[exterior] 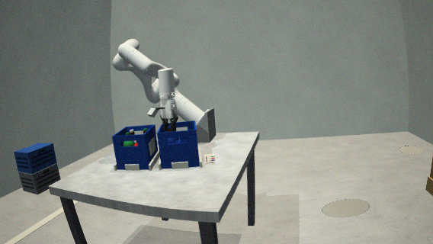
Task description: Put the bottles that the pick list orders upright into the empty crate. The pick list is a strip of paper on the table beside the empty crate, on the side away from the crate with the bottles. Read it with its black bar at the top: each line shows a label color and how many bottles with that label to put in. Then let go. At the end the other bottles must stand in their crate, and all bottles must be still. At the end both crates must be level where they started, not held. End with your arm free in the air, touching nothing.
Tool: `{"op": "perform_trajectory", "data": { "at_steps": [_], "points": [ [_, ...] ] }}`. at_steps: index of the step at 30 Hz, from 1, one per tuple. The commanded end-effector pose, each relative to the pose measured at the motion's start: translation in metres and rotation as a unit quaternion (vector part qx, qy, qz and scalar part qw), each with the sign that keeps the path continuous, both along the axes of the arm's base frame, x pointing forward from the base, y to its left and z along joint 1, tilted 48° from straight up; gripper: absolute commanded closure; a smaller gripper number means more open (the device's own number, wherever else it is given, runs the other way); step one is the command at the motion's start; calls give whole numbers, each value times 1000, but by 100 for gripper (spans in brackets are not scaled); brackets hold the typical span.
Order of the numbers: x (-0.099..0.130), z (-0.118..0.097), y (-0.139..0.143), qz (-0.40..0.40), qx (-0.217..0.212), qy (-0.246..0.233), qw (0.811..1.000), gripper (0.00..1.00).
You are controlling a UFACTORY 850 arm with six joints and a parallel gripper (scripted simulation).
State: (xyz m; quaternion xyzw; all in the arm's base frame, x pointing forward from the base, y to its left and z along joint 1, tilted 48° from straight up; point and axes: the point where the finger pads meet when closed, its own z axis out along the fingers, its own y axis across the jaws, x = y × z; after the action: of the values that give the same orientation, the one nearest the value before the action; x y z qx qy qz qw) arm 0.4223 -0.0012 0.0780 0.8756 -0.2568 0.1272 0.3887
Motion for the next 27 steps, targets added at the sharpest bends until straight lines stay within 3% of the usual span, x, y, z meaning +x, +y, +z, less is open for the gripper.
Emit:
{"op": "perform_trajectory", "data": {
  "at_steps": [1,12,27],
  "points": [
    [1,0,1,0,0,-1,1000,35],
    [1,0,1,0,0,-1,1000,35],
    [0,23,26,0,0,-1,1000,35]
  ]
}}
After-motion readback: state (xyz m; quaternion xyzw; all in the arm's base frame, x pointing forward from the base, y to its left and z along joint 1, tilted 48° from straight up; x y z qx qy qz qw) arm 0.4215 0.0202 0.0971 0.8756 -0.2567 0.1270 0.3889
